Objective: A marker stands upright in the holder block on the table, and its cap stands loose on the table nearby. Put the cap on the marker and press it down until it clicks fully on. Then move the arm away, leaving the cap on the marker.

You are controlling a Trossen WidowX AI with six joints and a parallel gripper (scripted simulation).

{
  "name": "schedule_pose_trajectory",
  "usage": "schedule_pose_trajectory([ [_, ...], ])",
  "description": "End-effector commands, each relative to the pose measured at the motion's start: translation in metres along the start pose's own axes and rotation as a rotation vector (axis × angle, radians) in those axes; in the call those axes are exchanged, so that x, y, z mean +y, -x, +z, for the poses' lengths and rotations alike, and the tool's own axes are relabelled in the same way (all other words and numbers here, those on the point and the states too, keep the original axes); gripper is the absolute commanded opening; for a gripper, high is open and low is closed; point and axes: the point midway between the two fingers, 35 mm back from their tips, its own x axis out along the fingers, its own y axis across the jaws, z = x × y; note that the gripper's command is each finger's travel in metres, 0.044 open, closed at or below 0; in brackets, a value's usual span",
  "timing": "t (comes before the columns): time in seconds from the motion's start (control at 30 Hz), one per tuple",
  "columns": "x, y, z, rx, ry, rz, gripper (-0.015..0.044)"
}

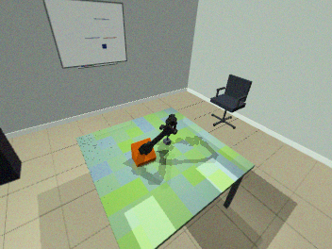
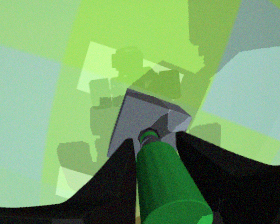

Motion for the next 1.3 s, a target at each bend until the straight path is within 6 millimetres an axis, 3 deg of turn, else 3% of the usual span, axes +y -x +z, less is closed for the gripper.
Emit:
schedule_pose_trajectory([
  [0.0,0.0,-0.031,-0.009,0.068,-0.001,0.006,0.0],
  [1.27,-0.003,-0.048,0.001,0.068,-0.002,0.006,0.0],
])
